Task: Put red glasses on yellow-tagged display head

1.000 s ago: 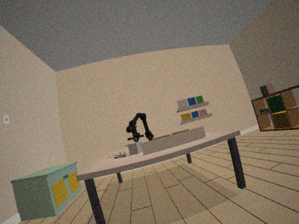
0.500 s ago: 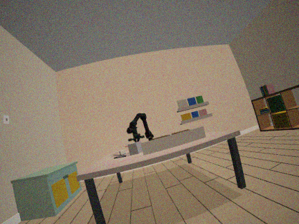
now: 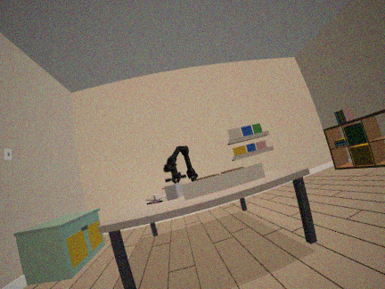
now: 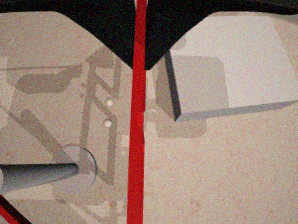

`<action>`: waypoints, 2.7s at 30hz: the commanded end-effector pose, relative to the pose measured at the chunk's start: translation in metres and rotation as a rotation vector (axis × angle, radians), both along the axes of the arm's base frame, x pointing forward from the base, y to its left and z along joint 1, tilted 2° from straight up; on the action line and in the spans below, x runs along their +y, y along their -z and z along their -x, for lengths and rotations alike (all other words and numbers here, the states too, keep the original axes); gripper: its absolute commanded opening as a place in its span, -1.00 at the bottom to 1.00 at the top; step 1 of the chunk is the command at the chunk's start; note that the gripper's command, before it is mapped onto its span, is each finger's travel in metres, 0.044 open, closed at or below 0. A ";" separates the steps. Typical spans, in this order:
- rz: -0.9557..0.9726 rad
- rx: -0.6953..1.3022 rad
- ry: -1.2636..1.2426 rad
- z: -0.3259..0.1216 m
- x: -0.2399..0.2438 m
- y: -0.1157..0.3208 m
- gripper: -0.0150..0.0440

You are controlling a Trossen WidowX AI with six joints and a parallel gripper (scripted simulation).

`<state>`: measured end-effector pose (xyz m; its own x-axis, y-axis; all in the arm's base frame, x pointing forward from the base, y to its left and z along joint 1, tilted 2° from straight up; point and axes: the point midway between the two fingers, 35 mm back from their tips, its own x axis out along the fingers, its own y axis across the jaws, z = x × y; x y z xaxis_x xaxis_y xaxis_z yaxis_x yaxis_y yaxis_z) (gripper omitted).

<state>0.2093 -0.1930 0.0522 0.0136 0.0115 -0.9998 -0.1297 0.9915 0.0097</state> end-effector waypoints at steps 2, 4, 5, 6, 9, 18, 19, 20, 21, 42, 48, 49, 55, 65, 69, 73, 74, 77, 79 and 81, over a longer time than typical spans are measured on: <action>-0.001 0.002 -0.003 0.004 0.002 0.000 -0.49; -0.001 0.002 -0.003 0.005 0.003 0.000 -0.49; -0.001 0.002 -0.003 0.006 0.003 0.000 -0.49; -0.001 0.002 -0.003 0.007 0.003 0.000 -0.49; -0.001 0.002 -0.003 0.008 0.004 0.000 -0.49; -0.001 0.003 -0.003 0.014 0.006 0.000 -0.49; -0.001 0.003 -0.003 0.015 0.006 0.000 -0.49; -0.001 0.003 -0.003 0.015 0.006 0.000 -0.49; -0.001 0.003 -0.003 0.016 0.006 0.000 -0.49; -0.001 0.004 -0.003 0.031 0.009 0.001 -0.49; -0.001 0.004 -0.003 0.034 0.009 0.001 -0.49; -0.001 0.004 -0.003 0.035 0.009 0.001 -0.49; -0.001 0.004 -0.003 0.034 0.009 0.001 -0.49; -0.001 0.004 -0.003 0.033 0.009 0.001 -0.49; -0.001 0.004 -0.003 0.032 0.009 0.001 -0.49; -0.001 0.004 -0.003 0.029 0.009 0.001 -0.49; -0.001 0.004 -0.003 0.029 0.009 0.001 -0.49; -0.001 0.004 -0.003 0.026 0.010 0.001 -0.49; -0.001 0.004 -0.003 0.026 0.010 -0.002 -0.49; -0.001 0.004 -0.003 0.025 0.009 -0.007 -0.49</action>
